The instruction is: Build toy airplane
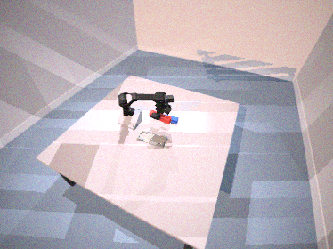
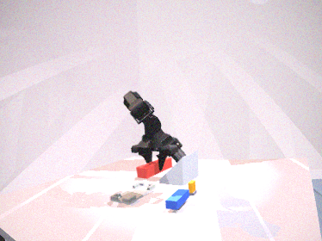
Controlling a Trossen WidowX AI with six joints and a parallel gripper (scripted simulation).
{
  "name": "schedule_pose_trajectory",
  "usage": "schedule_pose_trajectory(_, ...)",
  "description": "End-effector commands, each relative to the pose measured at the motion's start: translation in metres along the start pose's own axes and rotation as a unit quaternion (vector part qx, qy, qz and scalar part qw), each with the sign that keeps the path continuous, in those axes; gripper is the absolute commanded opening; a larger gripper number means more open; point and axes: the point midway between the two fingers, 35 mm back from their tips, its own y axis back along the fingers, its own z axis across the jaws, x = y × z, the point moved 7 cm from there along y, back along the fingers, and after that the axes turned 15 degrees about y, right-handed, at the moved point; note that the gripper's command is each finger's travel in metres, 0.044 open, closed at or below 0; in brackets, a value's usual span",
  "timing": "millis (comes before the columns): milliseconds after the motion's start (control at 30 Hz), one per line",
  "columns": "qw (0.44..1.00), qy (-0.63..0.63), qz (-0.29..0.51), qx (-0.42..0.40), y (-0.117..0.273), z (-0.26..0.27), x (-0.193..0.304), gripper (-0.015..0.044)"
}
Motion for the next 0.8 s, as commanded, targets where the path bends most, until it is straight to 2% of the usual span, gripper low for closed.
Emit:
schedule_pose_trajectory(0,1.000,0.011,-0.002,-0.001,-0.006,-0.013,0.003,0.0000)
schedule_pose_trajectory(767,0.999,0.055,-0.004,-0.001,-0.037,-0.079,0.023,0.0000)
